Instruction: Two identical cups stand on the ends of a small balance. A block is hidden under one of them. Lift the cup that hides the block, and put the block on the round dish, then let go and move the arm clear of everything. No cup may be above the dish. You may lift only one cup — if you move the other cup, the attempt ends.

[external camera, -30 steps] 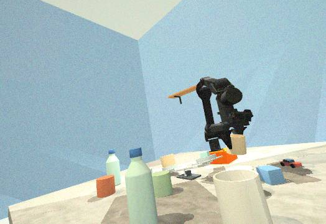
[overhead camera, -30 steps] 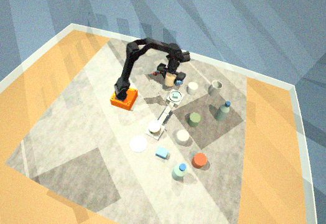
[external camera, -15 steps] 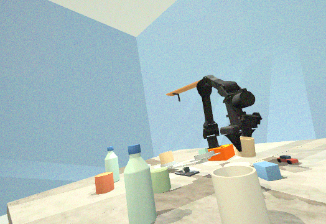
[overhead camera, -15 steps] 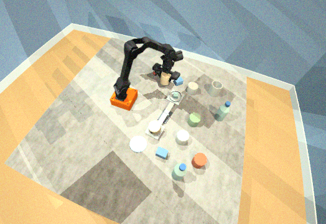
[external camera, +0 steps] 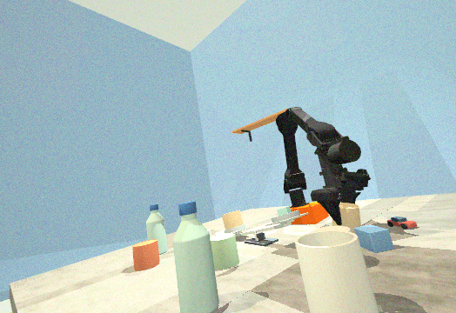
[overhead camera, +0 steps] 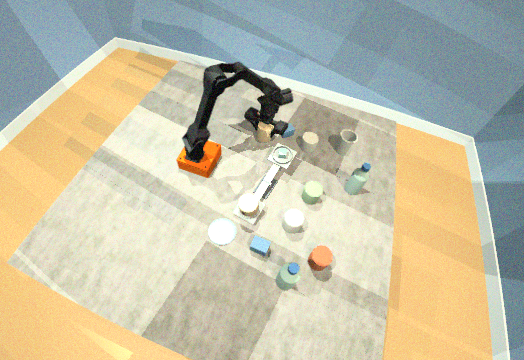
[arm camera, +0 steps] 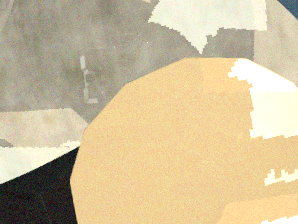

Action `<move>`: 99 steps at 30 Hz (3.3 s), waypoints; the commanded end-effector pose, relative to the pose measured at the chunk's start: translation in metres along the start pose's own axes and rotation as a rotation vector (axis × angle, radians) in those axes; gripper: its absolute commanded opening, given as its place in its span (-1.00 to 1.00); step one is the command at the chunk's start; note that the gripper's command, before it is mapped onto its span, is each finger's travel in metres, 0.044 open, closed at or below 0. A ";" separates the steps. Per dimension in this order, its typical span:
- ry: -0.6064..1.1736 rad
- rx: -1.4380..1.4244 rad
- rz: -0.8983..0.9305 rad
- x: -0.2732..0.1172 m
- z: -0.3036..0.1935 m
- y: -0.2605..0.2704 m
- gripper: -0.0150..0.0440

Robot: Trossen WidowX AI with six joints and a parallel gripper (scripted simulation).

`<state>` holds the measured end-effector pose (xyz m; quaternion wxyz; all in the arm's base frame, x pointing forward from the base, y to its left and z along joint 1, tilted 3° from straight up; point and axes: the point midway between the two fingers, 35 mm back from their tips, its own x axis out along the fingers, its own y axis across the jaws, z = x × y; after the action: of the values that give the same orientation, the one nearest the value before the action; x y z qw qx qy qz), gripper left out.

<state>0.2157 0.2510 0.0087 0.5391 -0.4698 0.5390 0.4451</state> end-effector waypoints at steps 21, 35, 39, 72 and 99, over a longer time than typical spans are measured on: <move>0.005 0.001 0.003 0.010 -0.001 0.001 0.84; 0.004 -0.033 -0.026 -0.050 -0.009 -0.004 0.64; 0.004 0.080 -0.036 -0.054 -0.015 -0.012 0.39; -0.007 1.225 -0.026 -0.073 -0.041 -0.068 0.39; -0.010 2.166 -0.018 -0.088 -0.072 -0.109 0.39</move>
<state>0.3063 0.1685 0.0987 0.6868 0.2174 0.6519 -0.2370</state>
